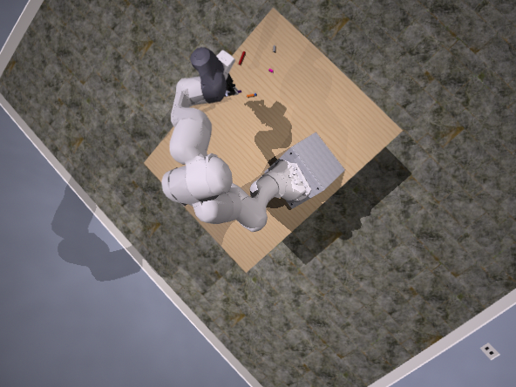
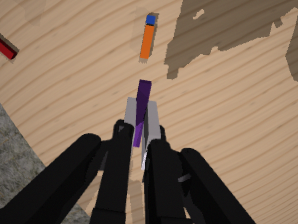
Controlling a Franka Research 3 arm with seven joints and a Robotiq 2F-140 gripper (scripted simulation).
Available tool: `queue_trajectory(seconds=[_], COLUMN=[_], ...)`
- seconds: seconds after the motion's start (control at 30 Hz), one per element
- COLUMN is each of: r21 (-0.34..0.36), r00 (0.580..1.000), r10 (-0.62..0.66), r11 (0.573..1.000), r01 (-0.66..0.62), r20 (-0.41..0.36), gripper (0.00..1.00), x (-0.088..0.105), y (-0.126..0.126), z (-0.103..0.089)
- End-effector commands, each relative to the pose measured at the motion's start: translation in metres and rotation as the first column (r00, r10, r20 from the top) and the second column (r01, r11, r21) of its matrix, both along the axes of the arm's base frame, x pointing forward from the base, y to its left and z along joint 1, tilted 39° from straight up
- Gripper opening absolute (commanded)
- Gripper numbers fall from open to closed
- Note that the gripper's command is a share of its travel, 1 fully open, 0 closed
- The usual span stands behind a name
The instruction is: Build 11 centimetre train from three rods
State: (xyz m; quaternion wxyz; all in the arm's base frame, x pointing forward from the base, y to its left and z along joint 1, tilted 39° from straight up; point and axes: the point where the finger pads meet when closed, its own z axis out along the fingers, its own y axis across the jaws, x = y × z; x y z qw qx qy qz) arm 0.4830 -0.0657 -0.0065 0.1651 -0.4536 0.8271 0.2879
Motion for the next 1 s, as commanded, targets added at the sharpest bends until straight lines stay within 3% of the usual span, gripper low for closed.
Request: queue_trajectory(seconds=[0.0,0.33,0.73,0.97], r21=[-0.003,-0.003,-0.003,-0.003], r00=[1.000,1.000,1.000,1.000], r10=[0.006,0.006,0.006,0.006], r11=[1.000,1.000,1.000,1.000], r01=[-0.006,-0.006,-0.006,-0.006], r20=[0.008,0.008,0.008,0.008], gripper=[0.12,0.12,0.12,0.12], x=[0.000,0.001,0.002,0.002], y=[0.000,0.012,0.044,0.052], z=[-0.001,-0.016,-0.056,-0.066])
